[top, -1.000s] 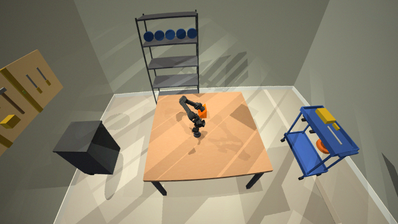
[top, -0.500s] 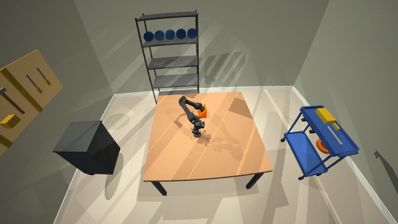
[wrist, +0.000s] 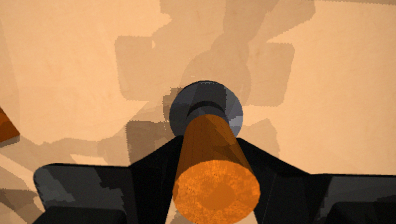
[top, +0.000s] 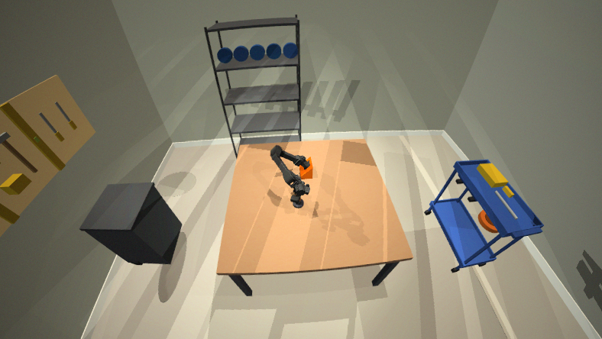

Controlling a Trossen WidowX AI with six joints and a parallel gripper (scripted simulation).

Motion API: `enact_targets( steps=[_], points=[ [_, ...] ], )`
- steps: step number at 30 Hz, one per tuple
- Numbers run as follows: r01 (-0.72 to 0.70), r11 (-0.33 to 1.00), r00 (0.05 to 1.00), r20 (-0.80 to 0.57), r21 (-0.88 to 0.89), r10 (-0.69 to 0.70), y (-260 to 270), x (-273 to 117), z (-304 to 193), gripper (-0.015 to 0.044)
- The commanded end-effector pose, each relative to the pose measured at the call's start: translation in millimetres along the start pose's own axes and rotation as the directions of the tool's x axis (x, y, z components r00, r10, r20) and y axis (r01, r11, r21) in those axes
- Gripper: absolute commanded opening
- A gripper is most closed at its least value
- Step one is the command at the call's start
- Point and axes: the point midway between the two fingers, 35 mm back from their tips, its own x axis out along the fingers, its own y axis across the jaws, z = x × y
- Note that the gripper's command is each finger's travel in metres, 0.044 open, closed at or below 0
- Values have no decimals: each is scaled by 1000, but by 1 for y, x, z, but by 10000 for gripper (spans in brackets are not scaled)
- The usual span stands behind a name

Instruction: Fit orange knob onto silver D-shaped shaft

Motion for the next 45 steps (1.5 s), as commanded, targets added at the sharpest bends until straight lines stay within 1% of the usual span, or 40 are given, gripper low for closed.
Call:
enact_targets(
  steps=[1,21,24,29,45],
  points=[
    [3,1000,1000,-4,-1,-3,0,0,-1,0],
    [3,1000,1000,-3,-1,-3,0,-4,0,0],
    [3,999,1000,-3,-49,-3,0,-4,0,0],
    [2,979,1000,-4,-202,-3,0,-2,-1,0],
    [2,978,1000,-4,-209,-3,-1,0,0,0]
  ],
)
